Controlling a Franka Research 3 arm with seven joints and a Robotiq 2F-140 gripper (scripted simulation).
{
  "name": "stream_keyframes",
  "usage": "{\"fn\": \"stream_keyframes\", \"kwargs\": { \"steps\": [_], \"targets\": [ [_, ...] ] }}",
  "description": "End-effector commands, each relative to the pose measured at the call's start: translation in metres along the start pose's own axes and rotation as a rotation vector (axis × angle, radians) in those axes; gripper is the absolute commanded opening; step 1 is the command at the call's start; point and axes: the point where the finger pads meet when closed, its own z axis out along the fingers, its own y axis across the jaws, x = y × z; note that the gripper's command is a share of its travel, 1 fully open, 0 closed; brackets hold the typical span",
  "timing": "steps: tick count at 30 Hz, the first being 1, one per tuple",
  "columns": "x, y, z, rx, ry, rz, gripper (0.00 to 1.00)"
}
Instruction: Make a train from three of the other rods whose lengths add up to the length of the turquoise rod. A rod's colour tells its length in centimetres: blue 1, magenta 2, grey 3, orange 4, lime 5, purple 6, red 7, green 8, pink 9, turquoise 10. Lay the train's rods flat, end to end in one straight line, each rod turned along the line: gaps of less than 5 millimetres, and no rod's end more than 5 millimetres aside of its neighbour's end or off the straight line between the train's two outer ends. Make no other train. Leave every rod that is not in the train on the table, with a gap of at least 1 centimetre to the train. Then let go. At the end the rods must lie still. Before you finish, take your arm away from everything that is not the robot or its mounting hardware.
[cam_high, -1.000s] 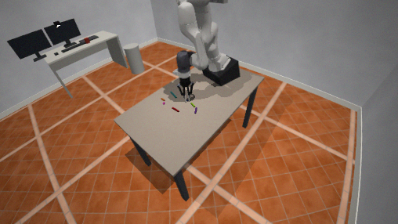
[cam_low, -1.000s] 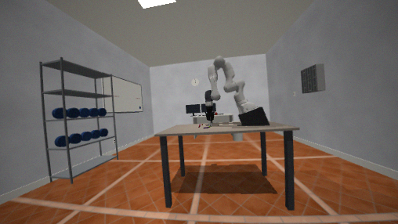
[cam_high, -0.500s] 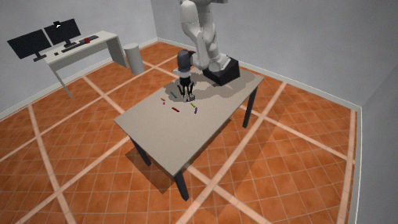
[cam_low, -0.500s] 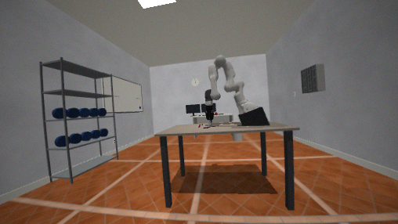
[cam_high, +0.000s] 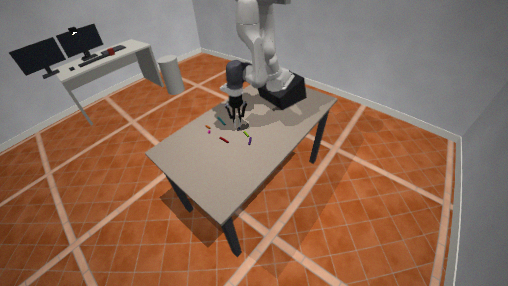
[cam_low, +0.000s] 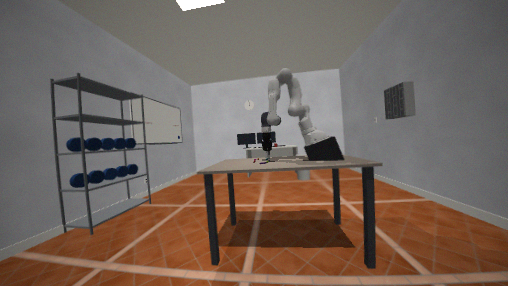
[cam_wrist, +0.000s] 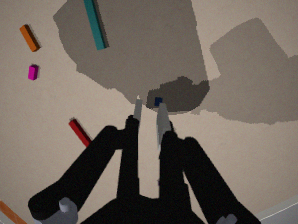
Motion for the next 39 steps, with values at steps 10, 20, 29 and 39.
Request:
{"fn": "stream_keyframes", "kwargs": {
  "steps": [10,20,29,39],
  "targets": [
    [0.006,0.006,-0.037,-0.038,-0.01,-0.028,0.15],
    [0.006,0.005,-0.058,-0.038,-0.01,-0.028,0.15],
    [0.006,0.005,-0.062,-0.038,-0.01,-0.028,0.15],
    [0.006,0.005,-0.062,-0.038,-0.01,-0.028,1.0]
  ]
}}
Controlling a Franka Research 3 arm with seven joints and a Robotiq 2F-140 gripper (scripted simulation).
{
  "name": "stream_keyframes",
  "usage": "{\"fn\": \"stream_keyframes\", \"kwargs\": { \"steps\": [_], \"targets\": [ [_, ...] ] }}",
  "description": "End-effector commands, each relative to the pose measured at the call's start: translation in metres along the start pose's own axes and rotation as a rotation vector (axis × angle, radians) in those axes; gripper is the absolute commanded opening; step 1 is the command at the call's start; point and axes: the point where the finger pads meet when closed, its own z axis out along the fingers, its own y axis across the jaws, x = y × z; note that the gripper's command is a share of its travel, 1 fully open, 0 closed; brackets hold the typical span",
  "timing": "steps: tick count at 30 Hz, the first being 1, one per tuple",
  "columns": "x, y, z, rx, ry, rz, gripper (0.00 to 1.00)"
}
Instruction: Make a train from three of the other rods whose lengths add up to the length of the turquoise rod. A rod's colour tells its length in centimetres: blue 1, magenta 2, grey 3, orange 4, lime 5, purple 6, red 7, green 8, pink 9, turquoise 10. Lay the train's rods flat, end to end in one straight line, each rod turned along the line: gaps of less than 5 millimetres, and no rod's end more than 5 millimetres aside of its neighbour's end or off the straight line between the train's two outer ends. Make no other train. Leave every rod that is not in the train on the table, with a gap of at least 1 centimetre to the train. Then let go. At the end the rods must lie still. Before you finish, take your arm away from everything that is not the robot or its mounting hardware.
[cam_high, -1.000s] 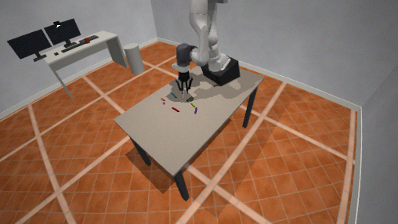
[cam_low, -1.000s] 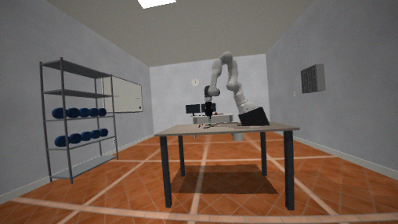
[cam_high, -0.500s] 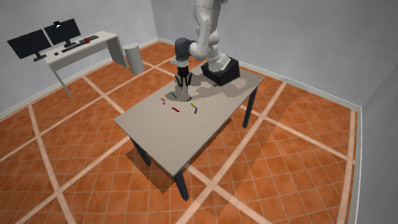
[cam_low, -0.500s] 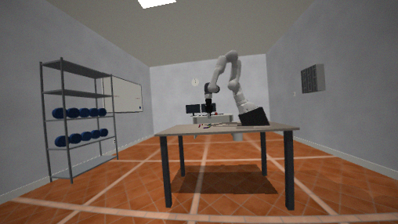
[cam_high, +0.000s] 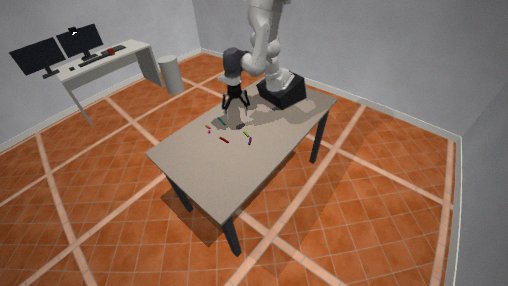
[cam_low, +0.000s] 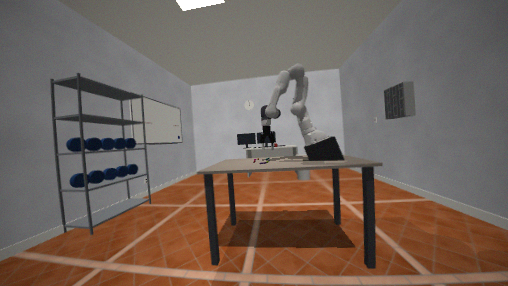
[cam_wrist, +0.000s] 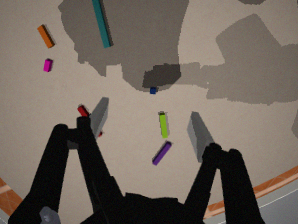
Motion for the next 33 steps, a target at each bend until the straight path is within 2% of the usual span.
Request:
{"fn": "stream_keyframes", "kwargs": {
  "steps": [1,14,16,18,20,28,30,31,33],
  "targets": [
    [0.001,0.002,0.0,-0.006,0.003,-0.009,1.0],
    [-0.001,-0.001,0.0,-0.007,0.002,-0.004,1.0],
    [-0.006,-0.022,0.001,-0.01,-0.001,0.021,1.0],
    [-0.011,-0.056,0.003,-0.014,-0.005,0.062,1.0],
    [-0.012,-0.08,0.005,-0.015,-0.006,0.091,1.0],
    [0.007,-0.174,0.02,-0.008,0.0,0.2,1.0],
    [0.007,-0.174,0.02,-0.008,0.0,0.2,1.0],
    [0.011,-0.184,0.022,-0.006,0.002,0.212,1.0],
    [0.014,-0.189,0.023,-0.005,0.003,0.219,1.0]
  ]
}}
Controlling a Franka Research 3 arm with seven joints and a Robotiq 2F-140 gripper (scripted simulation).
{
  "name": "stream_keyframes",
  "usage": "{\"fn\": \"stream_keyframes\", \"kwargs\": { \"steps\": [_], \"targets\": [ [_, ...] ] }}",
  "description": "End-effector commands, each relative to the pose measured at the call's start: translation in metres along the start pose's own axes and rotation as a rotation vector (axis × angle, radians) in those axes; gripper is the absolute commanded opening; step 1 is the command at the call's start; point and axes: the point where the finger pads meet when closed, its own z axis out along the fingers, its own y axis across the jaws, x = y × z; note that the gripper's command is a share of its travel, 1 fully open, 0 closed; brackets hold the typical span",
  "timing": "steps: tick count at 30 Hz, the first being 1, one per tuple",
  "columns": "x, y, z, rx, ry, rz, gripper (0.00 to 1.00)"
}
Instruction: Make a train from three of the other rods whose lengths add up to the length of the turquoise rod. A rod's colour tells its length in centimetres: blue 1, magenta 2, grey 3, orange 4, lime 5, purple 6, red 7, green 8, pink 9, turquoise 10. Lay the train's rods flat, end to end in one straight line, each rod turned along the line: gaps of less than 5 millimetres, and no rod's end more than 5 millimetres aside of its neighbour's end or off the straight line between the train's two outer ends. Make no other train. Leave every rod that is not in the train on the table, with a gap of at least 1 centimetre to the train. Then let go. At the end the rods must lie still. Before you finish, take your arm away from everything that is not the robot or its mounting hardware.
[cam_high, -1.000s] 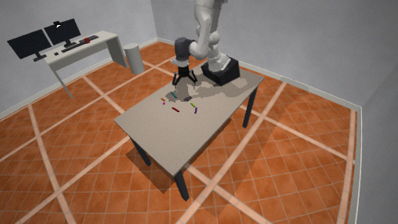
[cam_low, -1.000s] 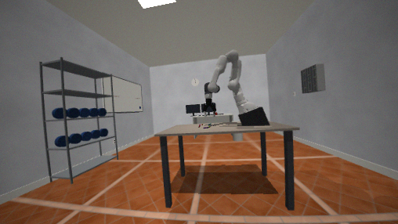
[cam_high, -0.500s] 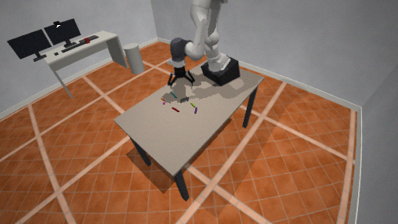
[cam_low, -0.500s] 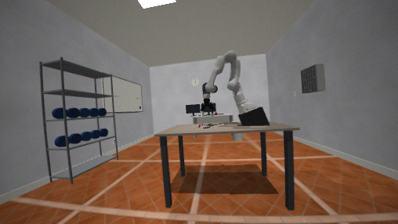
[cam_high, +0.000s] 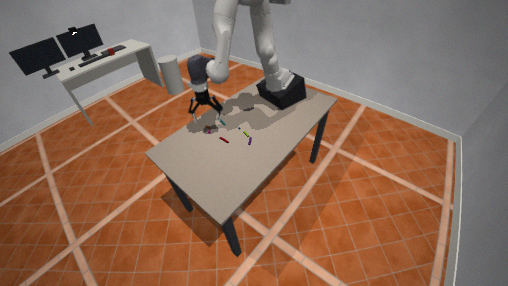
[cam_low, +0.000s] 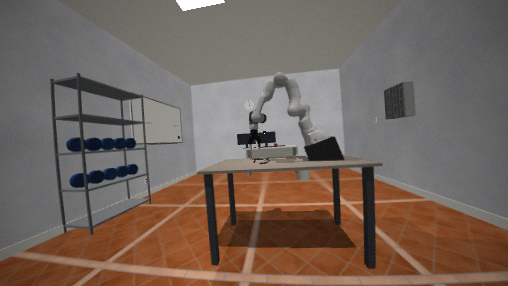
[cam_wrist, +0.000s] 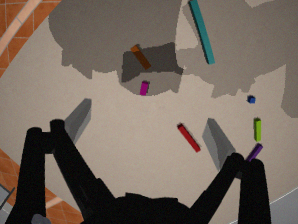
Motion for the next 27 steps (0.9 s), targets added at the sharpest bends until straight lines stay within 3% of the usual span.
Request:
{"fn": "stream_keyframes", "kwargs": {
  "steps": [1,2,27],
  "targets": [
    [0.0002,-0.01,0.0055,0.0,0.028,0.05,1.0],
    [0.0002,-0.01,0.0055,0.0,0.028,0.05,0.15],
    [0.0002,-0.01,0.0055,0.0,0.028,0.05,0.15]
  ]
}}
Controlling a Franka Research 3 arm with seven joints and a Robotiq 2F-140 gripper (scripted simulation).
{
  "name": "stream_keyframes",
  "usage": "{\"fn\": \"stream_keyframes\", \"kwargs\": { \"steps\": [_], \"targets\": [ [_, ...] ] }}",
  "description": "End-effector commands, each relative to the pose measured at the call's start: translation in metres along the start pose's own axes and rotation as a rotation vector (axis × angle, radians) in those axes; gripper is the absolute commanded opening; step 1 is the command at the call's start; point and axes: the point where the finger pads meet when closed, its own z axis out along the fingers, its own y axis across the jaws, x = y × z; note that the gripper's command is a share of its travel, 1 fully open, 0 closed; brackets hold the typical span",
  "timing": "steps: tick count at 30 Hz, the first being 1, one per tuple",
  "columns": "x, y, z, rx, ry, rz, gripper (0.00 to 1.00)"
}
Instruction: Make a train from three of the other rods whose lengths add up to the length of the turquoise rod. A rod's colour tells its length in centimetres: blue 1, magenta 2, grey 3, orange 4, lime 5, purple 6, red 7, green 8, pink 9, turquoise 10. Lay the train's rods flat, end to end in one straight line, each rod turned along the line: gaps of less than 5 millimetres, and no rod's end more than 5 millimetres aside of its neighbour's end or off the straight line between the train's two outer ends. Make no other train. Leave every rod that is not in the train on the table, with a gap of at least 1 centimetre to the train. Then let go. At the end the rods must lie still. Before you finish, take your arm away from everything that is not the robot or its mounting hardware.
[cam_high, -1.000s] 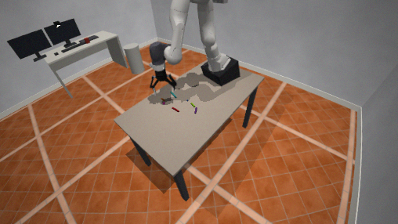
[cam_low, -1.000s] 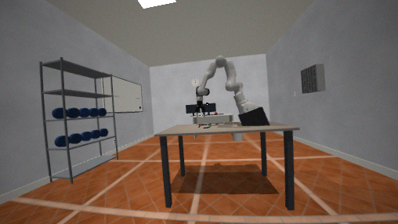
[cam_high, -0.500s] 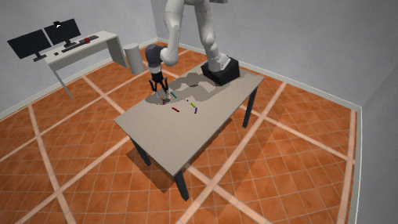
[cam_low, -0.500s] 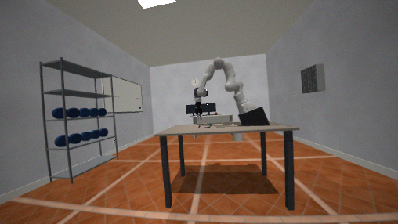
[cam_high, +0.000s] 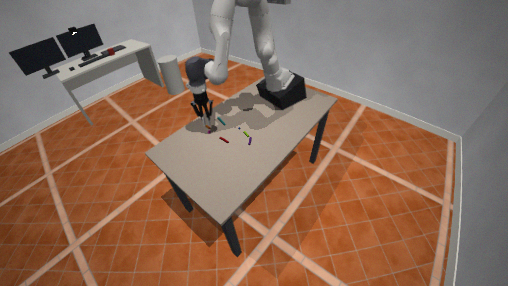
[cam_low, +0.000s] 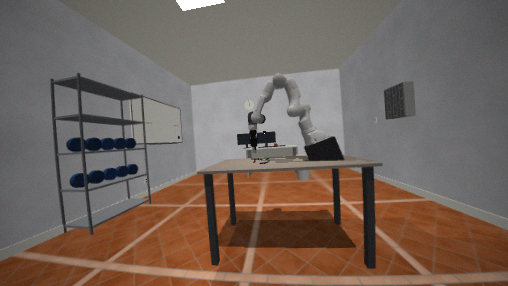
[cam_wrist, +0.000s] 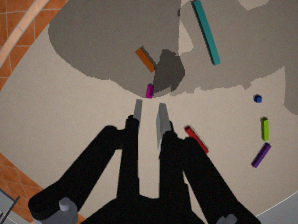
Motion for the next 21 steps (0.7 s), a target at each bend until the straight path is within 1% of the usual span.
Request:
{"fn": "stream_keyframes", "kwargs": {
  "steps": [1,21],
  "targets": [
    [0.0007,0.0001,0.0004,-0.003,0.003,0.013,0.15],
    [0.0007,0.0001,0.0028,-0.003,0.003,0.013,0.15]
  ]
}}
